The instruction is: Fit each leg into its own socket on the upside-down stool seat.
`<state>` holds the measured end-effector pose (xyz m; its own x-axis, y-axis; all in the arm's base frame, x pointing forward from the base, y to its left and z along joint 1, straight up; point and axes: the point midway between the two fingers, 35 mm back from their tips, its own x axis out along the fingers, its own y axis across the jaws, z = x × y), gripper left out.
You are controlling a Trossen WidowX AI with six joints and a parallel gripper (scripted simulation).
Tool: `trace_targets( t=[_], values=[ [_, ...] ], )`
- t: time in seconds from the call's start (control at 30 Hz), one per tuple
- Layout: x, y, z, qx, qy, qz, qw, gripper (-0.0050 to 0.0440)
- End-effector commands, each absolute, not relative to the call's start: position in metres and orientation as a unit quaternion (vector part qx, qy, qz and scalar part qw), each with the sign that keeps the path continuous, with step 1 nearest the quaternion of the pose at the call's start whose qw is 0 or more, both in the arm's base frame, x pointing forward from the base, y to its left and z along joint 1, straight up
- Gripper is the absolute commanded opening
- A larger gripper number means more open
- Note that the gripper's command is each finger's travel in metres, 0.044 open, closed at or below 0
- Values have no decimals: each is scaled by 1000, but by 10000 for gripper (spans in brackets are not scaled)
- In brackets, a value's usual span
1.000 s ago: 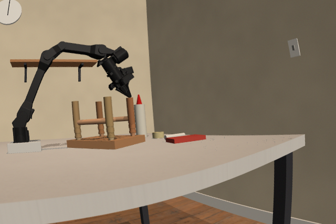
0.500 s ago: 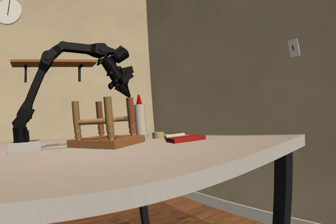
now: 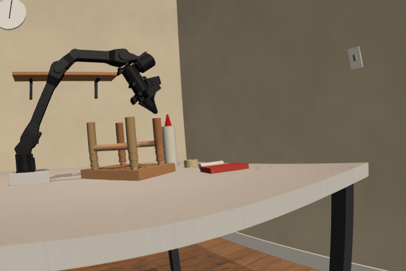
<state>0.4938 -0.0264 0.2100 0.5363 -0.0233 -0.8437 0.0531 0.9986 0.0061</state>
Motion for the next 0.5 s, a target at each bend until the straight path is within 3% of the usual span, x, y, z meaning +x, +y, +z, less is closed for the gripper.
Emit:
trace_targets(
  t=[0.0,0.07,0.13,0.47],
  values=[
    [472,-20,215,11,495,-17,869,0],
    [443,-11,222,7,512,-10,859,0],
    [443,-11,222,7,512,-10,859,0],
    [314,14,234,-12,581,20,814,0]
  ],
)
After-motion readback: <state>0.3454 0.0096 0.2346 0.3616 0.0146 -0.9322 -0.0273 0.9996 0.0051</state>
